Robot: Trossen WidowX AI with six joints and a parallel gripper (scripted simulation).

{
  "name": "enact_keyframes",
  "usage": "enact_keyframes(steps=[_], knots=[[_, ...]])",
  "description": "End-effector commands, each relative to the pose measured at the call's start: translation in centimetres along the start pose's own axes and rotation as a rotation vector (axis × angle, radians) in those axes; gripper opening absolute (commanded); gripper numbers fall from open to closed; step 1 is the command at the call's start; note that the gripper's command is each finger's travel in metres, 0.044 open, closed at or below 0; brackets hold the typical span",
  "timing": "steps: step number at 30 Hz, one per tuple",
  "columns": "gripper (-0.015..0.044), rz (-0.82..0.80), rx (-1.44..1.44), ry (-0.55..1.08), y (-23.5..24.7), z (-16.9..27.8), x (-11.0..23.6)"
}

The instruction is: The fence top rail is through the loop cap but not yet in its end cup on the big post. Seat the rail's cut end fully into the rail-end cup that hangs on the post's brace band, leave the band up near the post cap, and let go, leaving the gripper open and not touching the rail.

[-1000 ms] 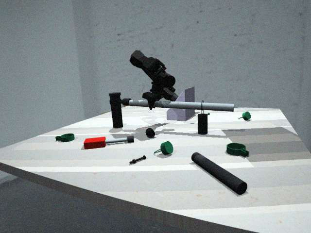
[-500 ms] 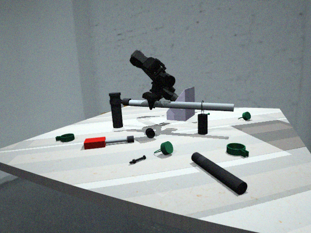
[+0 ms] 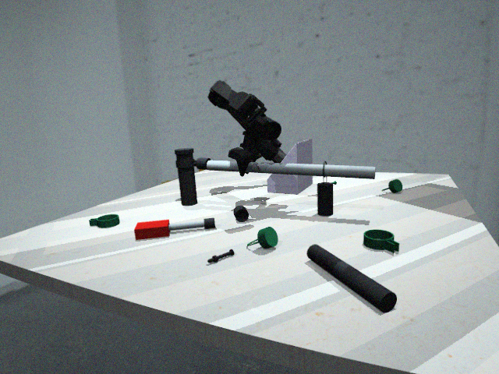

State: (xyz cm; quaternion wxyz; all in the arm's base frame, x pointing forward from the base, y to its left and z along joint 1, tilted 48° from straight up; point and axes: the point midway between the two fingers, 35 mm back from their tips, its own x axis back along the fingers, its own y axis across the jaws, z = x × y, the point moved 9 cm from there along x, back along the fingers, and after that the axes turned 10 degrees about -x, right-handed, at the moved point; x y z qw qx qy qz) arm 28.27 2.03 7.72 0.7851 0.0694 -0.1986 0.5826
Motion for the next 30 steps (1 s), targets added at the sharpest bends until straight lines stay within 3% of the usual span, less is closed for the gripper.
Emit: enact_keyframes(steps=[1, 30], knots=[[0.0000, 0.013, -0.001, 0.005, -0.09, 0.56, 0.18], [0.0000, 0.002, 0.001, 0.009, -0.06, 0.23, 0.17]])
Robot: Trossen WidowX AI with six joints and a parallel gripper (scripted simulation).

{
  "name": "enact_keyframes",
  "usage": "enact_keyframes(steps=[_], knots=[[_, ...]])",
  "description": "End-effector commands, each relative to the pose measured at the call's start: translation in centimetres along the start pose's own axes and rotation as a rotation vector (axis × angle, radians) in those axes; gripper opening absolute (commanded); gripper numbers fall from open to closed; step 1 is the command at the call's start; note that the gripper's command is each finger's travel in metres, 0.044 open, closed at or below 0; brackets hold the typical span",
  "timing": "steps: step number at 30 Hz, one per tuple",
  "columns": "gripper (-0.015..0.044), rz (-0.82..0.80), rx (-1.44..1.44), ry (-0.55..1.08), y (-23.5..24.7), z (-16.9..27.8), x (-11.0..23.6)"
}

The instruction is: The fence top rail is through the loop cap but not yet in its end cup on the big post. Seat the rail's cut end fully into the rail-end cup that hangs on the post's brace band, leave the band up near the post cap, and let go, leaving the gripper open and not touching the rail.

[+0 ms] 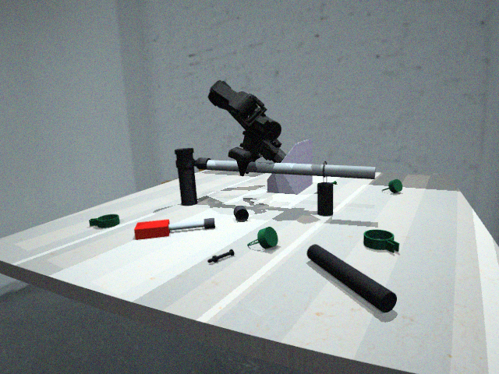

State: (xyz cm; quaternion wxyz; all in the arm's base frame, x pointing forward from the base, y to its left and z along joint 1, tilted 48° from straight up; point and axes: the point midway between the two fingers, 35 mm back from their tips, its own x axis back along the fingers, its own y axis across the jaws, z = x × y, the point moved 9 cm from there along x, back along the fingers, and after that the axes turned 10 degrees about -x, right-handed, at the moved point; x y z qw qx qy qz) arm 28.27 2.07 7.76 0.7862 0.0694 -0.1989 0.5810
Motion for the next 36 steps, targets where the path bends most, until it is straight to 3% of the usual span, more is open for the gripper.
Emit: enact_keyframes(steps=[1, 36], knots=[[0.0000, 0.006, 0.002, 0.010, -0.07, 0.22, 0.12], [0.0000, -0.013, -0.001, -0.003, -0.12, 0.13, 0.10]])
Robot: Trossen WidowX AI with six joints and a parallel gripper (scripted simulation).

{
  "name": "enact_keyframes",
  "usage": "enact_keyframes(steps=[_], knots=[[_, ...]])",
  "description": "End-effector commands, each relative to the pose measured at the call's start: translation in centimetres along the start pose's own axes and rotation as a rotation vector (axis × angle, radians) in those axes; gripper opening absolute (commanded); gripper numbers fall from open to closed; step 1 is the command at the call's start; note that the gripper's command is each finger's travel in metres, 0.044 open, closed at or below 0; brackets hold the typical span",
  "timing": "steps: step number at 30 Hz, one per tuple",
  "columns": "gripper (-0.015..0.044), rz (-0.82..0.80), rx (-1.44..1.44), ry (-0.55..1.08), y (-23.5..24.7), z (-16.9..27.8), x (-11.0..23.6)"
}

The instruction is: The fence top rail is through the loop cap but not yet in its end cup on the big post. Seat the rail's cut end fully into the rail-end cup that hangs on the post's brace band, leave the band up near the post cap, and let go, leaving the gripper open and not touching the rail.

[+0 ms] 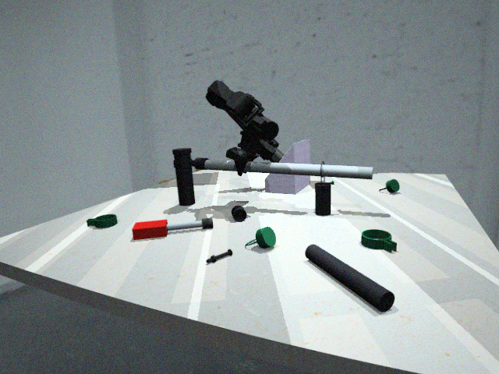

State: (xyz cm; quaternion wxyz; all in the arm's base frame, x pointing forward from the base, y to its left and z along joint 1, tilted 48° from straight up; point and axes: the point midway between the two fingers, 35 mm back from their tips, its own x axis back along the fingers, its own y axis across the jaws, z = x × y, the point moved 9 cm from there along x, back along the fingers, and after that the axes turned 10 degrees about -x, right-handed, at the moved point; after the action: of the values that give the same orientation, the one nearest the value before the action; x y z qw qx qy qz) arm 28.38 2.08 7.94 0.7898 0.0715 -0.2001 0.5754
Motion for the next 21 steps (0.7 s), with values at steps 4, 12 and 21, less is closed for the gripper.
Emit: enact_keyframes(steps=[4, 12, 21], knots=[[0.0000, 0.001, 0.000, 0.000, 0.00, 0.00, -0.01], [0.0000, 0.001, 0.000, 0.000, -0.09, 0.27, 0.01], [0.0000, 0.001, 0.000, 0.000, -0.30, 0.69, 0.14]])
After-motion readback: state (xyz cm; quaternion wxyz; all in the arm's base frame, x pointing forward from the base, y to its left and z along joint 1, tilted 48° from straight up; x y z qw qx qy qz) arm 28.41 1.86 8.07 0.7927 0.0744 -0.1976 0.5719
